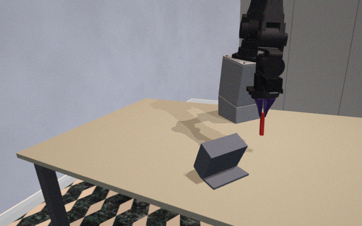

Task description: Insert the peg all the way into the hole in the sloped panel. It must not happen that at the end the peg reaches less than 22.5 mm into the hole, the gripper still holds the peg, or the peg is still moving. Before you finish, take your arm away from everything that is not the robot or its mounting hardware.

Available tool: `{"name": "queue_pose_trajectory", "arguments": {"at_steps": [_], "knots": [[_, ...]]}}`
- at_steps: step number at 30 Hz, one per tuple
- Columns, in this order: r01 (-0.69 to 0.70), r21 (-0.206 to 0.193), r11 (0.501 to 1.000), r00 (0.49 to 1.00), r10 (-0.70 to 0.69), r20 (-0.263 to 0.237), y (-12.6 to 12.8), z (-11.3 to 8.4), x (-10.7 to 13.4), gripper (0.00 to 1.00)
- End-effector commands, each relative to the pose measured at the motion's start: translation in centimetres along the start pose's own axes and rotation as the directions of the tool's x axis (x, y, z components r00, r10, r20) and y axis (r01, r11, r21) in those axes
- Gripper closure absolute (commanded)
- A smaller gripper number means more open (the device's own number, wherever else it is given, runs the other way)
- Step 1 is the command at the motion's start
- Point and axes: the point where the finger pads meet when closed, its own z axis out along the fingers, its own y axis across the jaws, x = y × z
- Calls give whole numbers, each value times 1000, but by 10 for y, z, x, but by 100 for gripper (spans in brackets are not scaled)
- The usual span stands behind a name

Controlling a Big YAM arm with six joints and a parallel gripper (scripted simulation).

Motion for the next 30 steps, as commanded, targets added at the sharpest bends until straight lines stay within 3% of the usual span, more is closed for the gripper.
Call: {"name": "queue_pose_trajectory", "arguments": {"at_steps": [1, 30], "knots": [[-19, -2, 1000, 1000, 19, 14, -9, 4, -8, 100], [-167, -190, 967, 985, 172, 12, -38, 20, -13, 100]]}}
